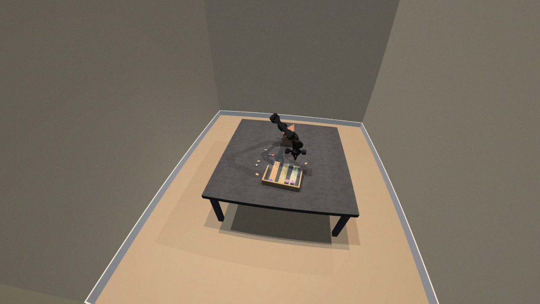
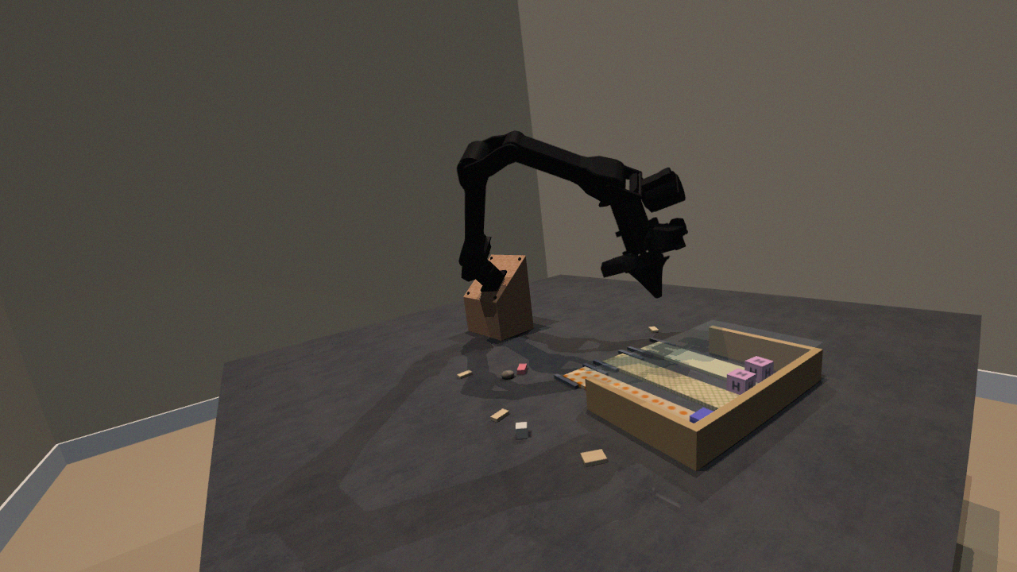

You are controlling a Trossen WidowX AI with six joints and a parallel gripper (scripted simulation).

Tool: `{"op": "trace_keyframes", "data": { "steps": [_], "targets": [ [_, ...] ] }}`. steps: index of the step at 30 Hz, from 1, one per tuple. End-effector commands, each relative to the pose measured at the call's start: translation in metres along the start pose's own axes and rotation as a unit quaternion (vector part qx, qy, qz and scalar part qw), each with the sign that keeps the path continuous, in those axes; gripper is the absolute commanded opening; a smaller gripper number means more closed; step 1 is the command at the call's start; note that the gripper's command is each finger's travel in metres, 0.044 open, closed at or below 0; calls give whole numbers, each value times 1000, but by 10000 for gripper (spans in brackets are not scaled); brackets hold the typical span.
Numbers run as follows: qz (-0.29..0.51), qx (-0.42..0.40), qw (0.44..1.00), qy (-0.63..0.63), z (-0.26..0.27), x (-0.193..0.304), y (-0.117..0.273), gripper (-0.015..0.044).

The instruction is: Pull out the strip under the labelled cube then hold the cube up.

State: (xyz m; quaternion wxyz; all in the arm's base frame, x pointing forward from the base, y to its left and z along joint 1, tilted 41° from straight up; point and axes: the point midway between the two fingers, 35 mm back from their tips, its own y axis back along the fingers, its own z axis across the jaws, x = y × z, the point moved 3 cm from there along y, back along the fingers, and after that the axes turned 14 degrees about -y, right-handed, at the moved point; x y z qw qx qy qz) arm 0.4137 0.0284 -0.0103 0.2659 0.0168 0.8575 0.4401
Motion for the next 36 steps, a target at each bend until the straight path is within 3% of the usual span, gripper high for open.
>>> {"op": "trace_keyframes", "data": {
  "steps": [1, 36],
  "targets": [
    [92, 67, 993, -27, 15, 12, -33, 0],
    [111, 86, 990, -34, 10, 21, -80, 0]
  ]
}}
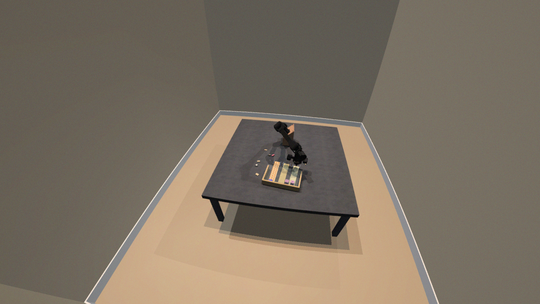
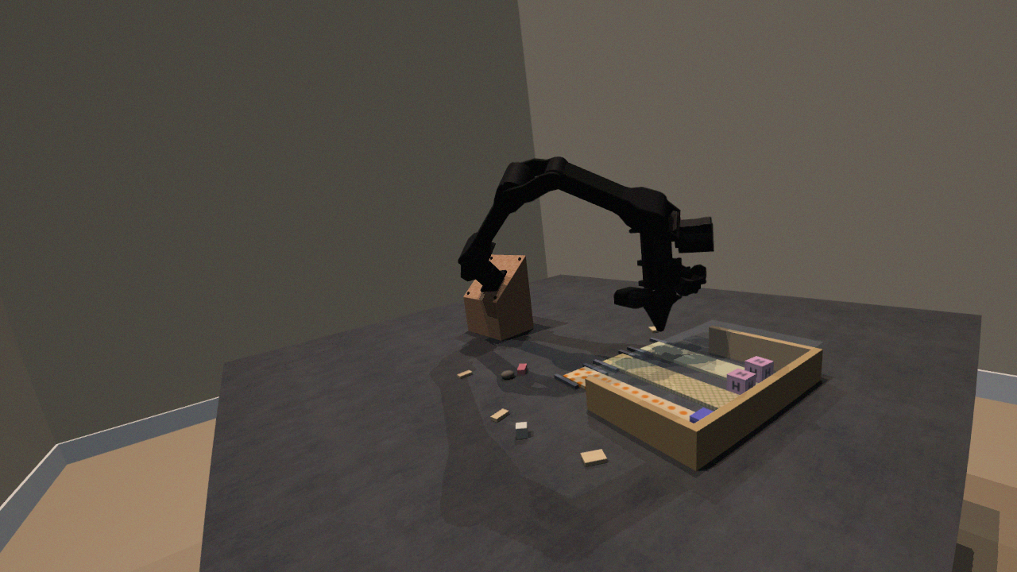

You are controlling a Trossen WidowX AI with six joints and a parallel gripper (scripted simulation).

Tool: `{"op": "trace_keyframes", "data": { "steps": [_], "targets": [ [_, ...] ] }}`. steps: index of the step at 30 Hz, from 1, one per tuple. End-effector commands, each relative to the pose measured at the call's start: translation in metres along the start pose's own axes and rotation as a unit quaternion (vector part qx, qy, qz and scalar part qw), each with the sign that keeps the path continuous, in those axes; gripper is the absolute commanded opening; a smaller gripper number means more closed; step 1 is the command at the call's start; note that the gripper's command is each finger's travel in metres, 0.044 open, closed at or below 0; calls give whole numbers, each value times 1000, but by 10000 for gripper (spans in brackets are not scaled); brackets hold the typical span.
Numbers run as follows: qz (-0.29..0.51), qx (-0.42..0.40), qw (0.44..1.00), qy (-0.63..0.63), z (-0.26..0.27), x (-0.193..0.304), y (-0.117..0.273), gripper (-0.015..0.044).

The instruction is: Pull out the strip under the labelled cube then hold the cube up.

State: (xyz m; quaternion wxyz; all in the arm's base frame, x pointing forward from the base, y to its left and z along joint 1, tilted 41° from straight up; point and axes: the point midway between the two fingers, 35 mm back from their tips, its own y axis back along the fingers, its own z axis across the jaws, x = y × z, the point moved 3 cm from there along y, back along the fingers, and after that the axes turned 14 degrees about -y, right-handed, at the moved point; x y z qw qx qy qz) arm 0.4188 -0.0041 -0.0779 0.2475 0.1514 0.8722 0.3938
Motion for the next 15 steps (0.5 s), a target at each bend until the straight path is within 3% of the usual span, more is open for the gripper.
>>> {"op": "trace_keyframes", "data": {
  "steps": [1, 15],
  "targets": [
    [-1, 4, 1000, 6, 1, 2, -9, 0],
    [-1, 5, 1000, 6, -1, 2, -32, 0]
  ]
}}
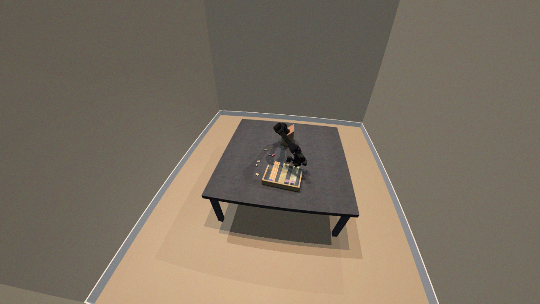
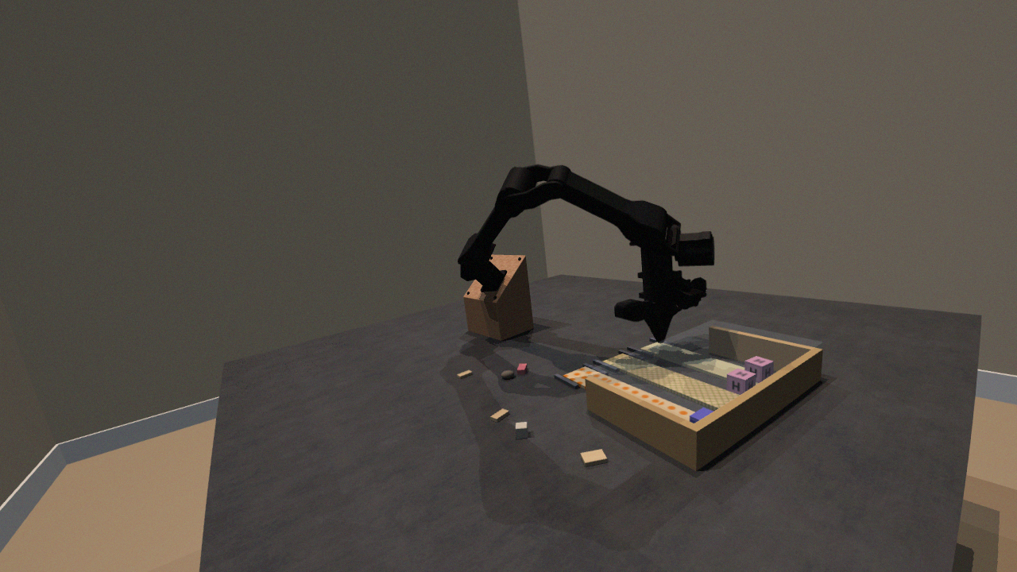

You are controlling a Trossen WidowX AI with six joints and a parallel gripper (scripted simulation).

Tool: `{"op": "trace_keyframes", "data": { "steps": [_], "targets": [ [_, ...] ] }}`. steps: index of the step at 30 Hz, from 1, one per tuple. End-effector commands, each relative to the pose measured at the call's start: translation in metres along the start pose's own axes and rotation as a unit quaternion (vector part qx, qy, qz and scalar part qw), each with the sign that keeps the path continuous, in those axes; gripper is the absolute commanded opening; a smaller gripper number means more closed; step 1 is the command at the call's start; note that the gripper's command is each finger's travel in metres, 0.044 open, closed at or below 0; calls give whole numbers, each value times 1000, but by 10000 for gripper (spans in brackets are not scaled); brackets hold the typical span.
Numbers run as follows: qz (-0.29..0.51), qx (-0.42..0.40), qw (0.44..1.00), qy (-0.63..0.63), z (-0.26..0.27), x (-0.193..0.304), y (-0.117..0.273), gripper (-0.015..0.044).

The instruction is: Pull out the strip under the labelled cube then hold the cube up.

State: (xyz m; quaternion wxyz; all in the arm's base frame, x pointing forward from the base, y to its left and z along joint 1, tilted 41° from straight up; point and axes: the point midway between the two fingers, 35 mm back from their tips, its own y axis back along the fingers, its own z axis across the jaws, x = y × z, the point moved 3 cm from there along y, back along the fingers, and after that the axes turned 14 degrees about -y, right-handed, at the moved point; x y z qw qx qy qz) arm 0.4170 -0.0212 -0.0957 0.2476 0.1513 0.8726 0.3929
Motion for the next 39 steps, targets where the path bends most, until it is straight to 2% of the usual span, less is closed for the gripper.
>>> {"op": "trace_keyframes", "data": {
  "steps": [1, 39],
  "targets": [
    [0, 4, 1000, 6, 0, 3, -9, 0],
    [-1, 5, 1000, 6, 0, 3, -15, 0]
  ]
}}
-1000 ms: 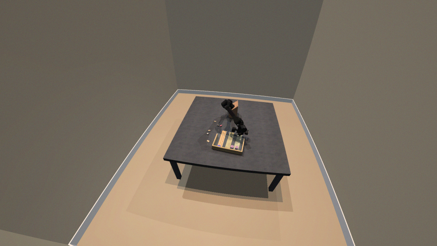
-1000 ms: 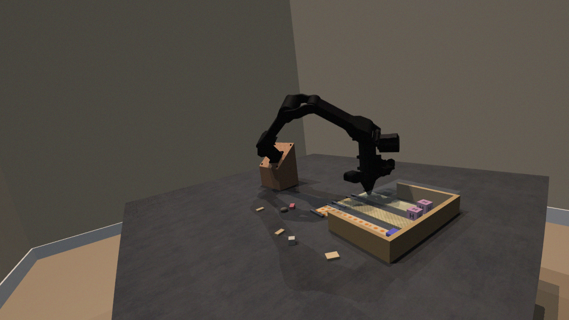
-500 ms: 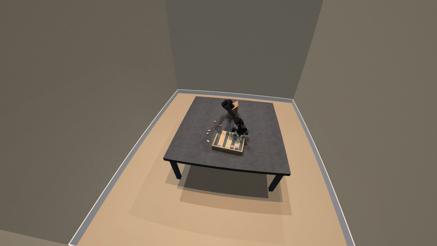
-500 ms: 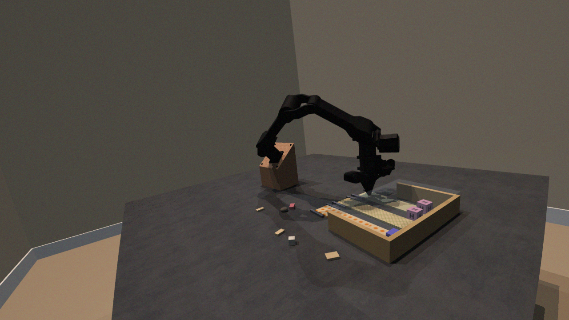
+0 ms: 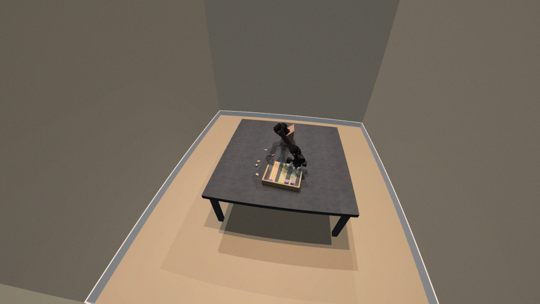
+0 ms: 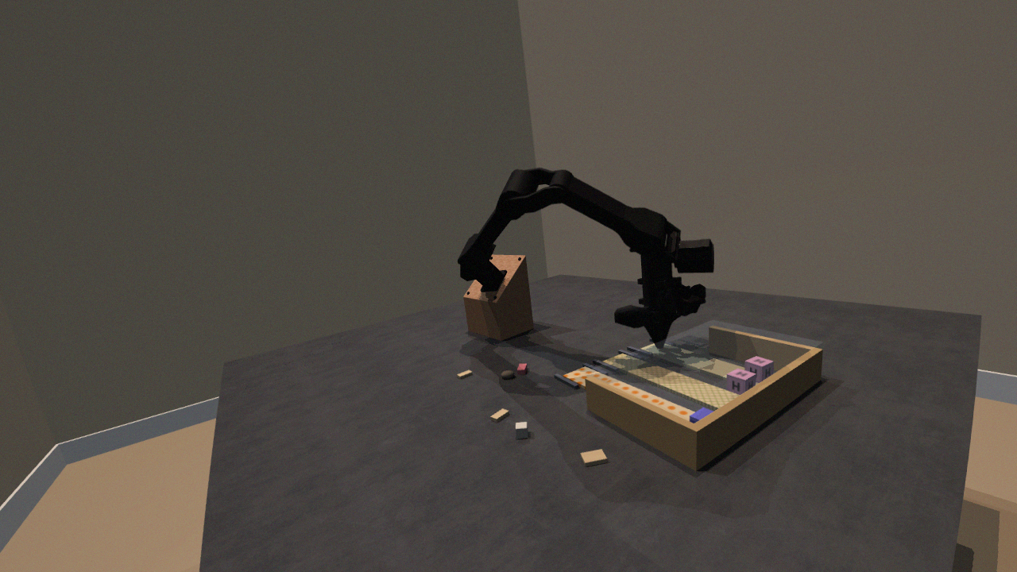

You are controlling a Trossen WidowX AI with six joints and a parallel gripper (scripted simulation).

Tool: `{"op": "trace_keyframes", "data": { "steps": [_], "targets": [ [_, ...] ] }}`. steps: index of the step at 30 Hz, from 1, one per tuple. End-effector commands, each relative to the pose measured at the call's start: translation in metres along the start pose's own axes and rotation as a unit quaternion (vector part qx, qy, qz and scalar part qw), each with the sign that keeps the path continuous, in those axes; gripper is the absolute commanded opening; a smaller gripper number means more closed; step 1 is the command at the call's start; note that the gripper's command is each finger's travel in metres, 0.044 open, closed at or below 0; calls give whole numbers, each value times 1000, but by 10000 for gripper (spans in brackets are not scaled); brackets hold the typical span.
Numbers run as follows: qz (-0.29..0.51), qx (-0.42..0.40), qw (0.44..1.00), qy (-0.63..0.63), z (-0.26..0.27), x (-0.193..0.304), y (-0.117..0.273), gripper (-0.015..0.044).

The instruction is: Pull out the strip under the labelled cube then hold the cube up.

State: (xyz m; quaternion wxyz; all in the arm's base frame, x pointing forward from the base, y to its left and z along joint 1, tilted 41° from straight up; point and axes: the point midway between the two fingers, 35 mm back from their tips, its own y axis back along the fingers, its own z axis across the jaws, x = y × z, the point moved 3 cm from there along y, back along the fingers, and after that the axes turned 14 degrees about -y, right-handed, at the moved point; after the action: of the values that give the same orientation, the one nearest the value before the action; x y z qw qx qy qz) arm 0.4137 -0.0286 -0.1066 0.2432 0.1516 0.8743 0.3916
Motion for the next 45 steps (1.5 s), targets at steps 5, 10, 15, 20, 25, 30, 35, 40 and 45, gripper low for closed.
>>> {"op": "trace_keyframes", "data": {
  "steps": [5, 10, 15, 20, 25, 30, 35, 40, 45],
  "targets": [
    [-2, 2, 1000, 2, 0, 0, -2, 0],
    [-2, 2, 1000, 2, 0, -1, -2, 0],
    [-2, 2, 1000, 2, 0, -1, -3, 0],
    [-2, 2, 1000, 2, 0, -1, -3, 0],
    [-2, 2, 1000, 2, 0, -1, -4, 0],
    [-2, 2, 1000, 2, 1, -2, -4, 0],
    [-2, 2, 1000, 2, 1, -3, -5, 0],
    [-2, 2, 1000, 2, 2, -4, -5, 0],
    [-2, 2, 1000, 2, 1, -1, -6, 0]
  ]
}}
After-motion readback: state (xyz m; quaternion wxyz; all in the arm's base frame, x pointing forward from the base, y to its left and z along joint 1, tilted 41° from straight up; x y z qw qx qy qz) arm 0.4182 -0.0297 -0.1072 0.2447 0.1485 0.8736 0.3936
